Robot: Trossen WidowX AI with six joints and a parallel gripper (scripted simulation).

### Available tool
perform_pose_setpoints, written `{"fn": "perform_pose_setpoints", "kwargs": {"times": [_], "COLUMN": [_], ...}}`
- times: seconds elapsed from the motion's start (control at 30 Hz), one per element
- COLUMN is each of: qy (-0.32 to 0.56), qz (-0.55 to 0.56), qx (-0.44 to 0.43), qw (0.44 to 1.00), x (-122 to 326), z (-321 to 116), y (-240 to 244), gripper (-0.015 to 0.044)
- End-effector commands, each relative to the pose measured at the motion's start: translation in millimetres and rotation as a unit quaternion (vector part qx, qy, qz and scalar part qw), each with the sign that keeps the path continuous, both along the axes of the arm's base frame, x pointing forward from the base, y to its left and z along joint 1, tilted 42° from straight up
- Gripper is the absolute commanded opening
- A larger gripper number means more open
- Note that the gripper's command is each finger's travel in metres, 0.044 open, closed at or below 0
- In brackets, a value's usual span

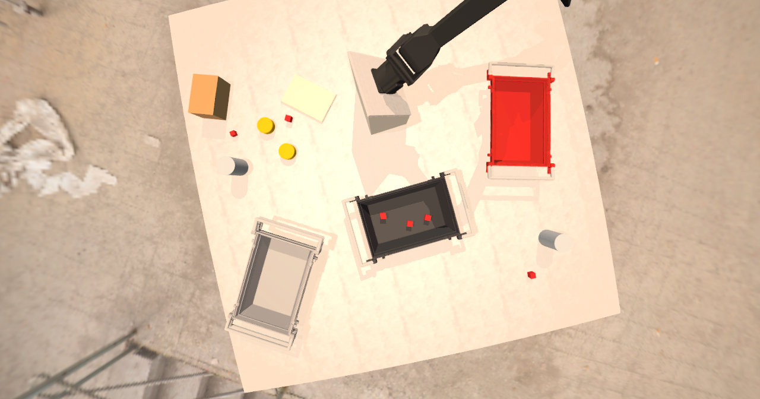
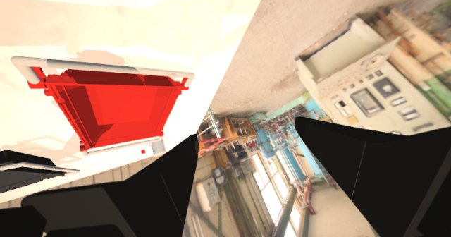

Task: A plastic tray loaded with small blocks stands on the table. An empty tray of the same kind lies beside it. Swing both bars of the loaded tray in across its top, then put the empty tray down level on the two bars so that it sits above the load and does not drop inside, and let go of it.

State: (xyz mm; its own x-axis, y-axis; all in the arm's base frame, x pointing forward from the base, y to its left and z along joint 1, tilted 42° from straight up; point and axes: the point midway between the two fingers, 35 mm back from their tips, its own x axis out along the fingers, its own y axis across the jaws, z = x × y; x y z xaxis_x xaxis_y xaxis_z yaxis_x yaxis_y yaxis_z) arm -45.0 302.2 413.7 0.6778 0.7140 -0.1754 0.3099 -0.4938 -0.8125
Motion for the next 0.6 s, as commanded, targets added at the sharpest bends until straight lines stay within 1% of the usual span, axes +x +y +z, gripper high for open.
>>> {"fn": "perform_pose_setpoints", "kwargs": {"times": [0.0,0.23,0.37,0.57], "qy": [0.0,0.001,0.035,0.139], "qz": [0.0,-0.001,-0.025,-0.103], "qx": [0.0,0.0,-0.005,-0.006], "qw": [1.0,1.0,0.999,0.985], "x": [0.0,0.7,18.9,81.0], "z": [0.0,-0.4,-12.1,-47.1], "y": [0.0,0.4,12.8,40.9], "gripper": [0.0374,0.019,0.0089,0.0089]}}
